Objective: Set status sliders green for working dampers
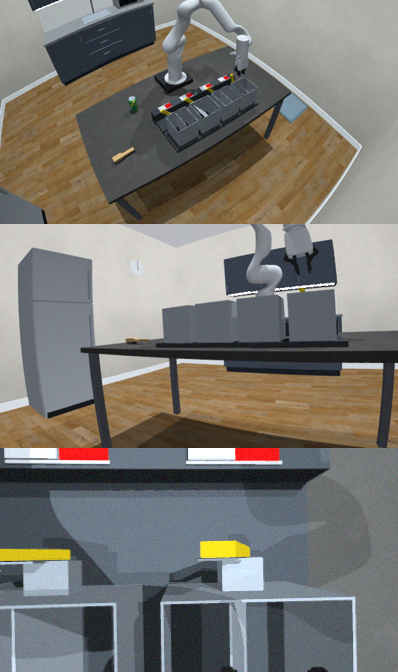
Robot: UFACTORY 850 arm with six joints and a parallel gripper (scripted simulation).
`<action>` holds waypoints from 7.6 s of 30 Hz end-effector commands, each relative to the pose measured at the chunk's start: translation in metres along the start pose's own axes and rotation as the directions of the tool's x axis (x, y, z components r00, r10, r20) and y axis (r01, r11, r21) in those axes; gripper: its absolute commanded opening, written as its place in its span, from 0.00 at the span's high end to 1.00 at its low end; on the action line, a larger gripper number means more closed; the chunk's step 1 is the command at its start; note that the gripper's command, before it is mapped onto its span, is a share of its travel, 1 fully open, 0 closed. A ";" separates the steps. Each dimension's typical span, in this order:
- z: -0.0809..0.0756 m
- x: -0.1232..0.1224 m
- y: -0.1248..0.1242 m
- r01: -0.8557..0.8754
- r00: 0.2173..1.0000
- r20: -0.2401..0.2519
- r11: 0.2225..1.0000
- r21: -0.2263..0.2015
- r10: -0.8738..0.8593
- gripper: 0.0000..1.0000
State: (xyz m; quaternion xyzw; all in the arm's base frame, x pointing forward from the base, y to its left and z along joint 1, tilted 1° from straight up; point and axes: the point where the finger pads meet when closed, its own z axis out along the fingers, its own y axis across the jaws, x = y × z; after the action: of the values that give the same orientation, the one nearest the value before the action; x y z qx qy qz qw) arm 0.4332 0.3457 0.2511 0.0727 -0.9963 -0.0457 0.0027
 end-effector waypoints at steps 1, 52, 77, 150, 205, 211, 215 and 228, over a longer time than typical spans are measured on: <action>0.004 0.029 -0.013 0.006 1.000 0.013 0.995 -0.095 -0.004 0.61; 0.045 0.072 -0.026 0.012 1.000 0.000 0.978 -0.209 -0.012 0.61; 0.086 0.073 -0.018 0.012 1.000 0.000 0.978 -0.209 -0.012 0.61; 0.090 0.073 -0.018 0.012 1.000 -0.001 0.976 -0.217 -0.013 0.81; 0.102 0.073 -0.047 0.011 1.000 -0.001 0.865 -0.502 -0.013 0.81; 0.103 0.073 -0.049 0.010 1.000 -0.001 0.849 -0.528 -0.013 0.81; 0.104 0.073 -0.051 0.010 1.000 -0.001 0.840 -0.542 -0.013 0.81; 0.105 0.073 -0.052 0.010 1.000 0.000 0.833 -0.553 -0.013 0.81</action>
State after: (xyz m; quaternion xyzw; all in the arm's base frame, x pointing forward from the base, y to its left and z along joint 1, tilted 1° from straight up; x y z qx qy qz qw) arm 0.3669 0.2934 0.1414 0.0746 -0.9404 -0.3307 0.0260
